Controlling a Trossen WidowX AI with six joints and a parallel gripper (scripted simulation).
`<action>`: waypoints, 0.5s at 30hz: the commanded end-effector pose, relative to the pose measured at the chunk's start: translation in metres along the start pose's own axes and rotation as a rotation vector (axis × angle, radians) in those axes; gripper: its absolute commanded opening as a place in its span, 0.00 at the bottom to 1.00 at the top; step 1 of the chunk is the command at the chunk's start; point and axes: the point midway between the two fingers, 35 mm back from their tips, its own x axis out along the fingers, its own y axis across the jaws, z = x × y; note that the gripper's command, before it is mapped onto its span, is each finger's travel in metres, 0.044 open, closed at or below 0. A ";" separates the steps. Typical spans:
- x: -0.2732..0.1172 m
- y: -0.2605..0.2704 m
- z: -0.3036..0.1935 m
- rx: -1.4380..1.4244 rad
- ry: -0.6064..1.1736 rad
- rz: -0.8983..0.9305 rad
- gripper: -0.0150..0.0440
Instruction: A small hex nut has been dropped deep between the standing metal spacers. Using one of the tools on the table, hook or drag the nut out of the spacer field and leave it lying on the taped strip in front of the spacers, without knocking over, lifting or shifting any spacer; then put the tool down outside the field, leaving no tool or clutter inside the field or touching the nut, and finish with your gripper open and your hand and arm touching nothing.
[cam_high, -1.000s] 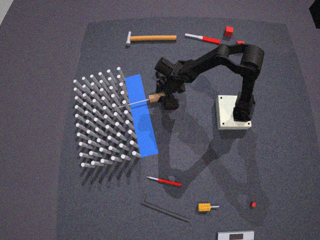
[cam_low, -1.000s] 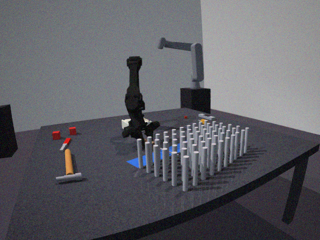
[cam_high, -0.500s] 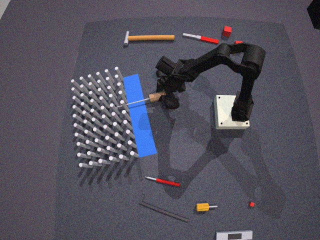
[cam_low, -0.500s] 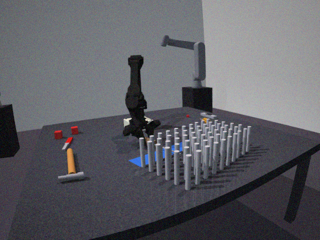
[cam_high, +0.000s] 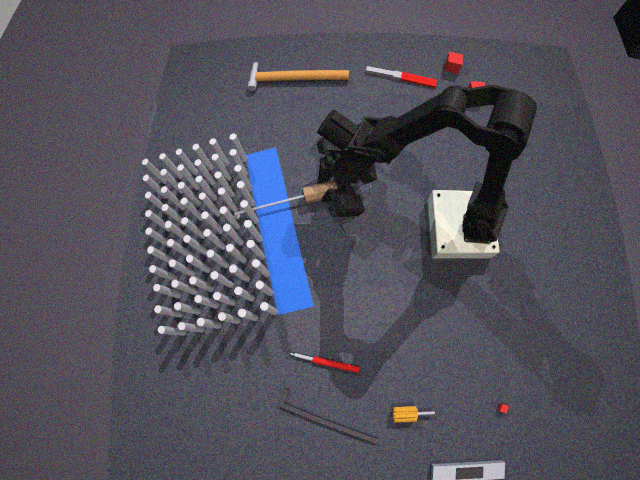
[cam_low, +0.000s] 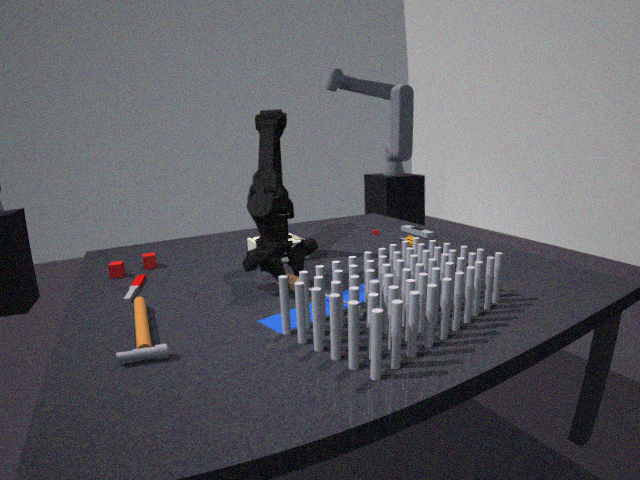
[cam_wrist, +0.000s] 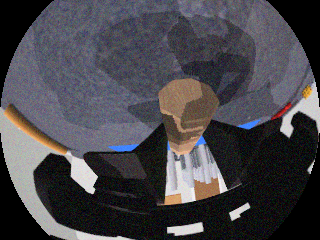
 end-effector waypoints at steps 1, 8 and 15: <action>-0.003 -0.001 0.004 -0.003 0.002 -0.002 0.25; -0.006 -0.001 0.009 -0.003 0.001 -0.002 0.25; -0.009 -0.001 0.014 -0.003 0.001 -0.002 0.25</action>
